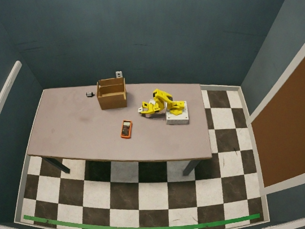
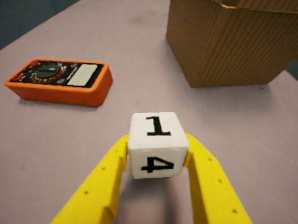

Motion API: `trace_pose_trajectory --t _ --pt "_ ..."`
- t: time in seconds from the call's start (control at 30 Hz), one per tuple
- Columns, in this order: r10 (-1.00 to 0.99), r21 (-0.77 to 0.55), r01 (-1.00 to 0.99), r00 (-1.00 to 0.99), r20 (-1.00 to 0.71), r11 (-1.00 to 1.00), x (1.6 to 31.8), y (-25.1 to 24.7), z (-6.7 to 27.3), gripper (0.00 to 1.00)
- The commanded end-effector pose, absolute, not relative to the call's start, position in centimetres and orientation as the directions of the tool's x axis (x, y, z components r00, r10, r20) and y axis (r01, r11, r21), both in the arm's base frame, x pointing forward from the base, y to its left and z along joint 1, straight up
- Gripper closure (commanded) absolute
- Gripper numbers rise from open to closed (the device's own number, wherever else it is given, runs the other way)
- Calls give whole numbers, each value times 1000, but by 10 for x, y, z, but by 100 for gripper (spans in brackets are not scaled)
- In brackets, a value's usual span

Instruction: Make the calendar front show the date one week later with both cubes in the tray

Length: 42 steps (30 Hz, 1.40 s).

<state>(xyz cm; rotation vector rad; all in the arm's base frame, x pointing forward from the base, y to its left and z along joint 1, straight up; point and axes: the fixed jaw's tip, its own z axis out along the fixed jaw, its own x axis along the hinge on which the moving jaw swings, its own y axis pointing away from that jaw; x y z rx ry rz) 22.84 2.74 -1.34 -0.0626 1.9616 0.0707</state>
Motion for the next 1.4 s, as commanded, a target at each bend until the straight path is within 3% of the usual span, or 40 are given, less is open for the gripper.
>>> trace_pose_trajectory --t 0.0,1.37 --pt "-3 24 -69 -369 -929 997 230 26 -15 100" --pt "-4 25 -68 -399 -917 997 229 26 -30 100"
